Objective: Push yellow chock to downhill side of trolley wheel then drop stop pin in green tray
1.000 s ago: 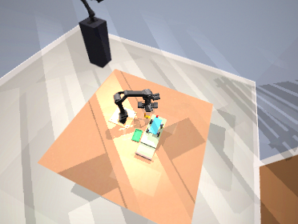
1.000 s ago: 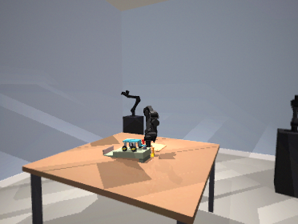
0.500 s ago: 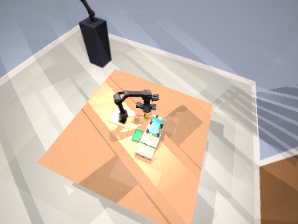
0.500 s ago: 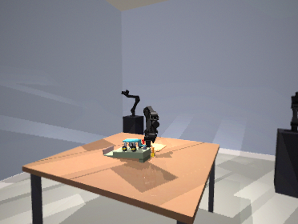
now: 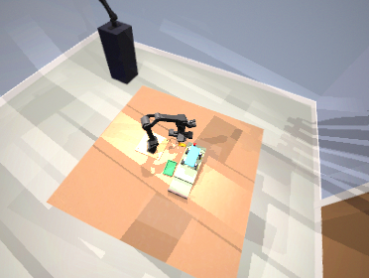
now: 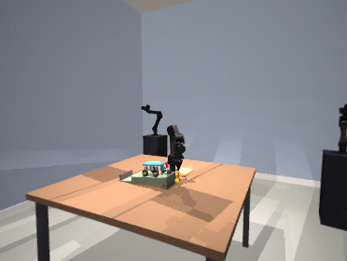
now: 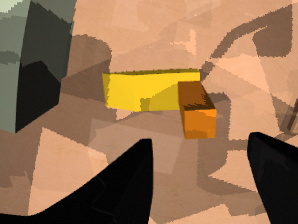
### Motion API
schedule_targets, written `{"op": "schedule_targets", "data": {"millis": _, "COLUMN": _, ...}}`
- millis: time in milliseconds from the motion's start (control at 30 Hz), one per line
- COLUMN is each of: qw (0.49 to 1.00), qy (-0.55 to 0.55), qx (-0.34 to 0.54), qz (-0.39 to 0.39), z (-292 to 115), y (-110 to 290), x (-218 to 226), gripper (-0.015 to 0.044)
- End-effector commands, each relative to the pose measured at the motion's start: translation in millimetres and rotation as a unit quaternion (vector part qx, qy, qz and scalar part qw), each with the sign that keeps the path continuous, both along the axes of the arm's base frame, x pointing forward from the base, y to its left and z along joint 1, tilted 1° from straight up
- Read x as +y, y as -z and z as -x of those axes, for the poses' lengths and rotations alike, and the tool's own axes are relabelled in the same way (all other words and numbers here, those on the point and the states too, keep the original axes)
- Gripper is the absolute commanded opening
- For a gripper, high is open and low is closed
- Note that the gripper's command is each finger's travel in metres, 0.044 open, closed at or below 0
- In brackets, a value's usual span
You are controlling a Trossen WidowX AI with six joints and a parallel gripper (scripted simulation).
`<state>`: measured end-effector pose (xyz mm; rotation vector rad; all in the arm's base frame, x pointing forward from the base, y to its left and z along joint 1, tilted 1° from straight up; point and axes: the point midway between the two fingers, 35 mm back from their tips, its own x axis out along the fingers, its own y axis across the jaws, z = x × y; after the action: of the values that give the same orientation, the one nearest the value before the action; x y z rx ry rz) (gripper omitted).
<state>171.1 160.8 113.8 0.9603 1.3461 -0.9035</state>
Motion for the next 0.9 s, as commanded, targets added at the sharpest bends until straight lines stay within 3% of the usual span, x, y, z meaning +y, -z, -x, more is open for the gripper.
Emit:
{"op": "schedule_targets", "data": {"millis": 0, "qw": 1.000, "qy": 0.001, "qx": 0.001, "qz": 0.004, "z": 0, "y": 7, "x": -1, "gripper": 0.0190}}
{"op": "schedule_targets", "data": {"millis": 867, "qw": 1.000, "qy": 0.001, "qx": 0.001, "qz": 0.004, "z": 0, "y": 37, "x": -1, "gripper": 0.0190}}
